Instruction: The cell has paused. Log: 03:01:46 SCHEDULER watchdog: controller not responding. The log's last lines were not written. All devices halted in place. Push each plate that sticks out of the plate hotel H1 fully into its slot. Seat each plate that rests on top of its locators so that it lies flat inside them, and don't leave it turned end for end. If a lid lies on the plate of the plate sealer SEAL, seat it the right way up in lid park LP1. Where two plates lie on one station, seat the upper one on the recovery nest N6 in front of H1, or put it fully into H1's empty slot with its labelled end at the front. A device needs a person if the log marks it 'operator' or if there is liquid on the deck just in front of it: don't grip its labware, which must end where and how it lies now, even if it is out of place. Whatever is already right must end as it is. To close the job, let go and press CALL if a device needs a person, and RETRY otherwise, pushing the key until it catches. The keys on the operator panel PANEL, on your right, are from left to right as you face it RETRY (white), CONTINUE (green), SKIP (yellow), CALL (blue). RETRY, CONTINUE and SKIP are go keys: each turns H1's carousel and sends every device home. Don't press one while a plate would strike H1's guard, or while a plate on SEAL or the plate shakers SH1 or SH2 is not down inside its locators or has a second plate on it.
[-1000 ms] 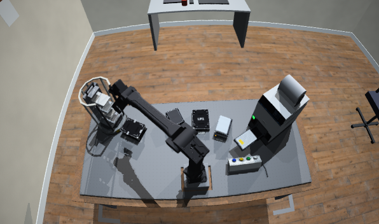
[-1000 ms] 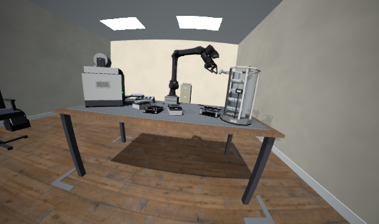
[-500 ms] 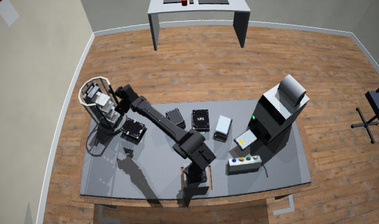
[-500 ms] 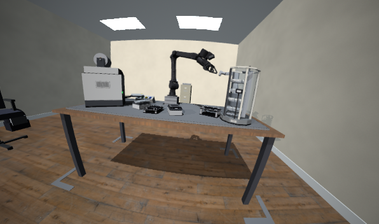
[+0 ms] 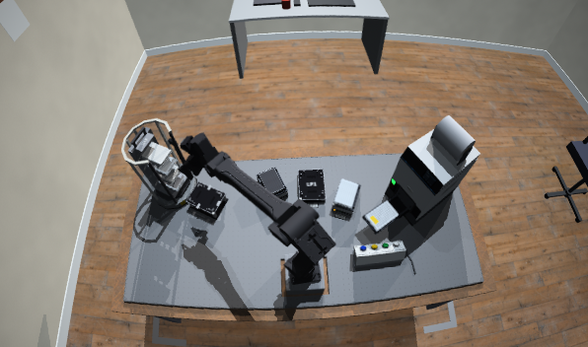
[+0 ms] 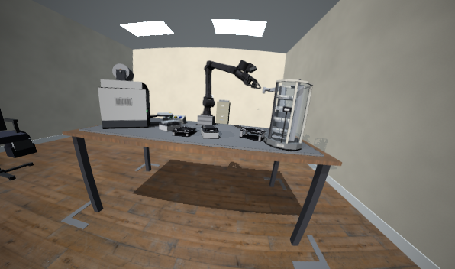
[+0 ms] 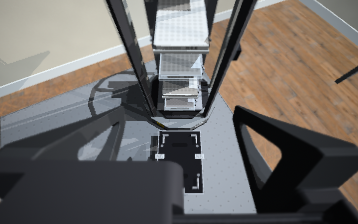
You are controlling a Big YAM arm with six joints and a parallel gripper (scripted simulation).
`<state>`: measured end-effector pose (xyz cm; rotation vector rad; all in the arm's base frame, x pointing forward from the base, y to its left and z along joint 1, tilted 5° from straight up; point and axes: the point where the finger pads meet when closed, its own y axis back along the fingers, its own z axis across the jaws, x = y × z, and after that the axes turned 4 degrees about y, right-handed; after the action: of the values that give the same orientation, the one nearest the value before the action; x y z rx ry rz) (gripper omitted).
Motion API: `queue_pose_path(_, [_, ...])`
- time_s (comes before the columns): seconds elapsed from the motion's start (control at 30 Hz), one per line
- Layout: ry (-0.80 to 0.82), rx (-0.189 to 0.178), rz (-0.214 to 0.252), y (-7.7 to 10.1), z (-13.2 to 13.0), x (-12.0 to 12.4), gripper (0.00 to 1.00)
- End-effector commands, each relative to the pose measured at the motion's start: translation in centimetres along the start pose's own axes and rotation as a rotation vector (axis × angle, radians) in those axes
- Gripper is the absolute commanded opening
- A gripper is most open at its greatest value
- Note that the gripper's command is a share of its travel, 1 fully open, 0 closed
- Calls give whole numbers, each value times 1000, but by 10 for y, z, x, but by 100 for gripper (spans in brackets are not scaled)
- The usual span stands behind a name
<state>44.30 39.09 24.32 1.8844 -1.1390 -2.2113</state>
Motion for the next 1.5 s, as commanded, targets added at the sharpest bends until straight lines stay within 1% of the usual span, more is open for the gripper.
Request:
queue_pose_path(0.0, [-18, 14, -11, -2, -10, 3, 100])
queue_pose_path(1.13, [-18, 14, -11, -2, -10, 3, 100])
queue_pose_path(1.17, [-20, 13, -6, -5, -10, 8, 100])
queue_pose_path(1.23, [-20, 13, -6, -5, -10, 8, 100])
queue_pose_path(1.47, [-17, 9, -6, -15, -5, 23, 100])
